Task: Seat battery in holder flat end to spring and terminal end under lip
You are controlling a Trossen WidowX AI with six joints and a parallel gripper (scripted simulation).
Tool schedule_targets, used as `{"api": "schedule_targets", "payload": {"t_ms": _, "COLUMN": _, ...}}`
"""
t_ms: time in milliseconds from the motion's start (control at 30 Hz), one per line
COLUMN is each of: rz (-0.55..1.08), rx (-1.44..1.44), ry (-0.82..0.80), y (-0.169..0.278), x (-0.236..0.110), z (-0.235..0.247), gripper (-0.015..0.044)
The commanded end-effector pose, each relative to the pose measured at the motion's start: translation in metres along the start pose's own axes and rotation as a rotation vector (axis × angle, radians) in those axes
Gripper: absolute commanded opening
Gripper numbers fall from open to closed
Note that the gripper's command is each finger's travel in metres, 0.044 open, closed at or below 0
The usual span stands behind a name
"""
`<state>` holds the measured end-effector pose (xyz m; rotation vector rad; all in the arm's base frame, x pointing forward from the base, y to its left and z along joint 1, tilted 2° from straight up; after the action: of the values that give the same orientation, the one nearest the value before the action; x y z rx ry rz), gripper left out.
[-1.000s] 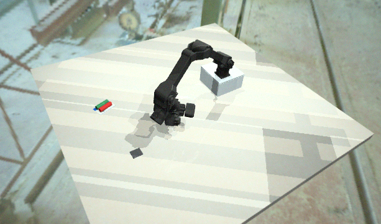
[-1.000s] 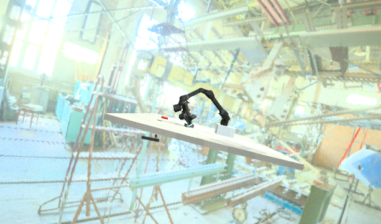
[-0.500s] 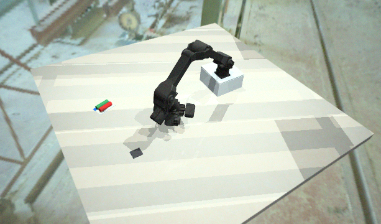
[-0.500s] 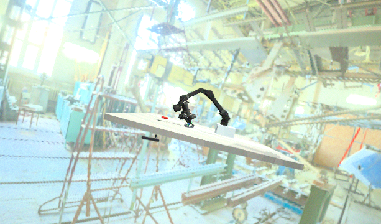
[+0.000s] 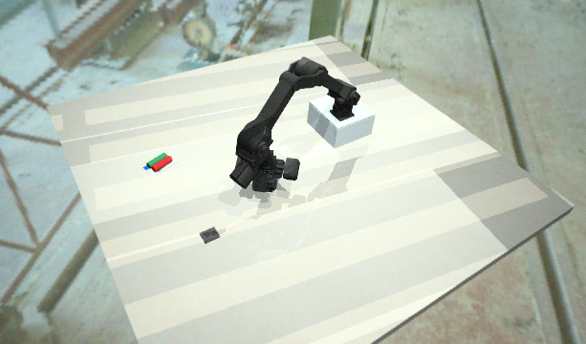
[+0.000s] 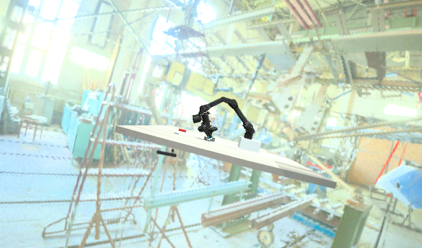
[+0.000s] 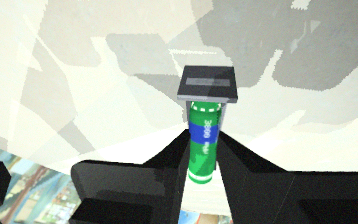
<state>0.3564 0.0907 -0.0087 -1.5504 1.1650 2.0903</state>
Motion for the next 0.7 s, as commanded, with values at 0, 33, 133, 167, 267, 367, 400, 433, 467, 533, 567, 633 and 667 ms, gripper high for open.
{"api": "schedule_targets", "payload": {"t_ms": 0, "rz": -0.041, "rx": -0.004, "ry": -0.004, "y": -0.003, "x": 0.0006, "z": -0.0007, "gripper": 0.0065}}
{"api": "schedule_targets", "payload": {"t_ms": 33, "rz": -0.046, "rx": -0.004, "ry": -0.005, "y": -0.0028, "x": 0.0009, "z": -0.0008, "gripper": 0.0065}}
{"api": "schedule_targets", "payload": {"t_ms": 133, "rz": -0.06, "rx": -0.005, "ry": -0.007, "y": -0.0024, "x": 0.0016, "z": -0.0011, "gripper": 0.0065}}
{"api": "schedule_targets", "payload": {"t_ms": 167, "rz": -0.065, "rx": -0.005, "ry": -0.007, "y": -0.0023, "x": 0.0018, "z": -0.0012, "gripper": 0.0065}}
{"api": "schedule_targets", "payload": {"t_ms": 267, "rz": -0.079, "rx": -0.006, "ry": -0.009, "y": -0.0019, "x": 0.0026, "z": -0.0015, "gripper": 0.0065}}
{"api": "schedule_targets", "payload": {"t_ms": 367, "rz": -0.093, "rx": -0.007, "ry": -0.011, "y": -0.0015, "x": 0.0033, "z": -0.0018, "gripper": 0.0065}}
{"api": "schedule_targets", "payload": {"t_ms": 400, "rz": -0.098, "rx": -0.008, "ry": -0.012, "y": -0.0013, "x": 0.0035, "z": -0.0019, "gripper": 0.0065}}
{"api": "schedule_targets", "payload": {"t_ms": 433, "rz": -0.103, "rx": -0.008, "ry": -0.012, "y": -0.0012, "x": 0.0037, "z": -0.002, "gripper": 0.0065}}
{"api": "schedule_targets", "payload": {"t_ms": 467, "rz": -0.108, "rx": -0.009, "ry": -0.013, "y": -0.0011, "x": 0.0039, "z": -0.0021, "gripper": 0.0065}}
{"api": "schedule_targets", "payload": {"t_ms": 533, "rz": -0.117, "rx": -0.01, "ry": -0.014, "y": -0.0007, "x": 0.0044, "z": -0.0023, "gripper": 0.0065}}
{"api": "schedule_targets", "payload": {"t_ms": 567, "rz": -0.122, "rx": -0.01, "ry": -0.015, "y": -0.0006, "x": 0.0047, "z": -0.0024, "gripper": 0.0065}}
{"api": "schedule_targets", "payload": {"t_ms": 633, "rz": -0.132, "rx": -0.011, "ry": -0.016, "y": -0.0002, "x": 0.0051, "z": -0.0025, "gripper": 0.0065}}
{"api": "schedule_targets", "payload": {"t_ms": 667, "rz": -0.137, "rx": -0.011, "ry": -0.016, "y": -0.0001, "x": 0.0054, "z": -0.0026, "gripper": 0.0065}}
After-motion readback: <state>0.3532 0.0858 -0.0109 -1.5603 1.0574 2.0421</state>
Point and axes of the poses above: the point midway between the two fingers, 35 mm back from their tips, its own x axis out along the fingers, its own z axis across the jaws, y = z × x, the point moved 2 cm from there along -x, back along the fingers, and after that the axes turned 1 degree about x, right-handed, at the moved point
